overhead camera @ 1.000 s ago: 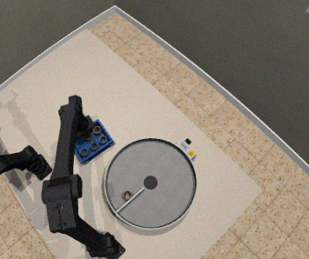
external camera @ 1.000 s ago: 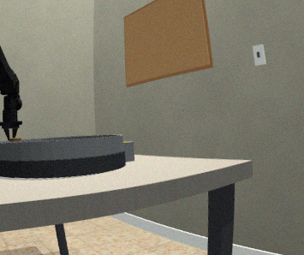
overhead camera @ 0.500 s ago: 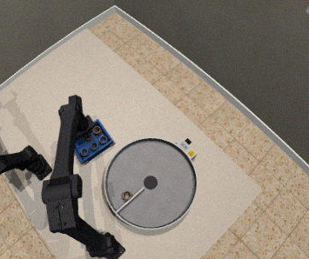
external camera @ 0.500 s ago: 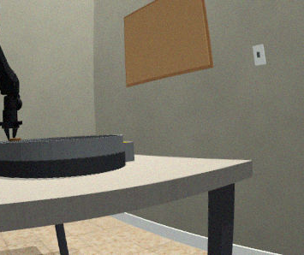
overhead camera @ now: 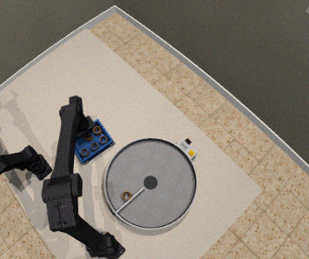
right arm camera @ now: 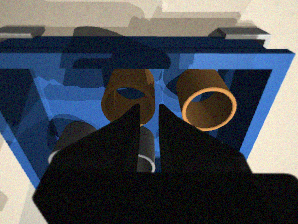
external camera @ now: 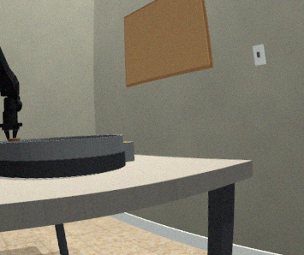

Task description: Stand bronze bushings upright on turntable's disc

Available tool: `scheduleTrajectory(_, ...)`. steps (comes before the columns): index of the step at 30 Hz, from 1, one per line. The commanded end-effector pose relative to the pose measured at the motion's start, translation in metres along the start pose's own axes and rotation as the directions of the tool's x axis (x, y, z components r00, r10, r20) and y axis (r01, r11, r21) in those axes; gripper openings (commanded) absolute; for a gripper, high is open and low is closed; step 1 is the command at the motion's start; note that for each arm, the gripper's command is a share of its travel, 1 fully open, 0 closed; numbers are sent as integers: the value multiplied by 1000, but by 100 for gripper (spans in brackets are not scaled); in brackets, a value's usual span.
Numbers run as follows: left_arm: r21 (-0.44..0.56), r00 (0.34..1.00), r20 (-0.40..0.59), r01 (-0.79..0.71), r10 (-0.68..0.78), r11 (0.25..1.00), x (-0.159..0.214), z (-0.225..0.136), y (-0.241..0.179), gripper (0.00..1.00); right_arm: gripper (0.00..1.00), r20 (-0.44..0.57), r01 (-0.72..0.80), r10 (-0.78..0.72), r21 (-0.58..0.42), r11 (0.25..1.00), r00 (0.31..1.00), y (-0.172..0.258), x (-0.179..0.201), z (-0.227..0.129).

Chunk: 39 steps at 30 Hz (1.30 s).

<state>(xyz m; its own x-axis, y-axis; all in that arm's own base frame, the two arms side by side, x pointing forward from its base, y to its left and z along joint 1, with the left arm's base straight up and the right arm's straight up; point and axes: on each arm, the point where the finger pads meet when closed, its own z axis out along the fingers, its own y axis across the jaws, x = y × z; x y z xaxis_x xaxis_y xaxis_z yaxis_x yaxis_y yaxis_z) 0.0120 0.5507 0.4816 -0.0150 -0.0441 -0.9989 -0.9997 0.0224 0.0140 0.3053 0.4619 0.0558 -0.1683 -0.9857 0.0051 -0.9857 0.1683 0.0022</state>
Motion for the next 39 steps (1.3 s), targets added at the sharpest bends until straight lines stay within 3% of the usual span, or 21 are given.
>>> scheduleTrajectory(1, -8, 999, 44, 14, -14, 1000, -19, -7, 4, 100, 15, 50, 0, -1, 23, 1000, 999, -2, -15, -19)
scheduleTrajectory(21, -8, 999, 44, 14, -14, 1000, -19, -7, 4, 100, 15, 13, 1, -1, 7, 1000, 1000, 2, -7, 11)
scheduleTrajectory(22, -8, 999, 44, 14, -14, 1000, -19, -7, 4, 100, 15, 86, -1, -3, 38, 999, 996, -5, -24, -23)
scheduleTrajectory(28, -8, 999, 44, 14, -14, 1000, -19, -7, 4, 100, 15, 8, 2, -2, 5, 1000, 1000, 3, -6, 23)
scheduleTrajectory(32, -8, 999, 44, 14, -14, 1000, -19, -7, 4, 100, 15, 72, 1, -3, 32, 999, 997, -2, -19, -9)
scheduleTrajectory(39, -8, 999, 44, 14, -14, 1000, -19, -7, 4, 100, 15, 46, 2, -2, 21, 1000, 999, -1, -17, 4)
